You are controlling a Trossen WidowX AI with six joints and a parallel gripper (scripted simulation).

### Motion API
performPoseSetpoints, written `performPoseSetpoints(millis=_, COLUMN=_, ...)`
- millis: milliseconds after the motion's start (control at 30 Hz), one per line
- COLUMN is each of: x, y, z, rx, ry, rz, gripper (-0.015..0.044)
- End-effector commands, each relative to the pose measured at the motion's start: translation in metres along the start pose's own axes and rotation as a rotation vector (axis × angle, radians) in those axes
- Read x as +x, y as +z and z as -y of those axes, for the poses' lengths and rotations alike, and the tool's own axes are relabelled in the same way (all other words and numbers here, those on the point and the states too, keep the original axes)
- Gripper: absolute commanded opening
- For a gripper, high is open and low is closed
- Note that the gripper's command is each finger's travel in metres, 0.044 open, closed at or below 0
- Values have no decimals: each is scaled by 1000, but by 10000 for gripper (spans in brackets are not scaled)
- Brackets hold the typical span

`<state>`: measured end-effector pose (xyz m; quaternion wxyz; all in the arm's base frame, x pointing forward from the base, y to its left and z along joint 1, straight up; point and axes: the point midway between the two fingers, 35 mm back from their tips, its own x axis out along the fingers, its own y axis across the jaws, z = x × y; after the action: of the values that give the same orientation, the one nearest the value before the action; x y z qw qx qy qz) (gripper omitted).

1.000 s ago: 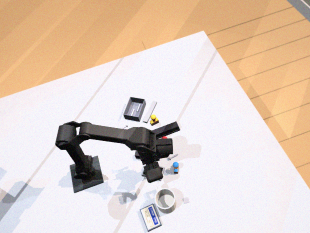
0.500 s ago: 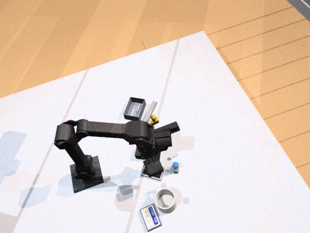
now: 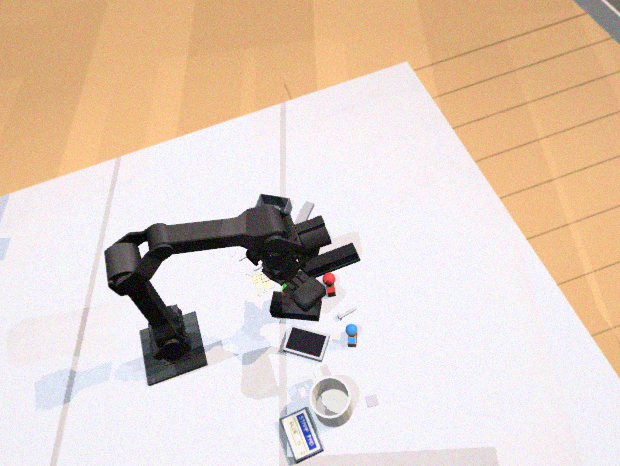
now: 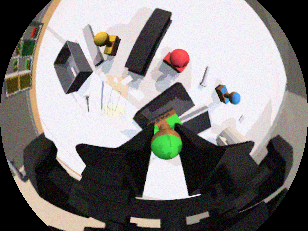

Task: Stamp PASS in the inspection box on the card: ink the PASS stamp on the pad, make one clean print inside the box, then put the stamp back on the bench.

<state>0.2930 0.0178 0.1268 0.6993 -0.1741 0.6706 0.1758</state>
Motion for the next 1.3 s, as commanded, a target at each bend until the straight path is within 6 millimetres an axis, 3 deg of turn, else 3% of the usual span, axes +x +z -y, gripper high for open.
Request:
performPoseSetpoints(millis=0, x=1, y=3, z=-18, rx=-89, ry=8, rz=-5, gripper=0)
performPoseSetpoints(millis=633, x=1, y=13, z=-109, rx=-545, ry=21, rz=-3, gripper=0)
performPoseSetpoints(millis=1267, x=11, y=14, z=-109, rx=-549, ry=21, rz=0, gripper=0)
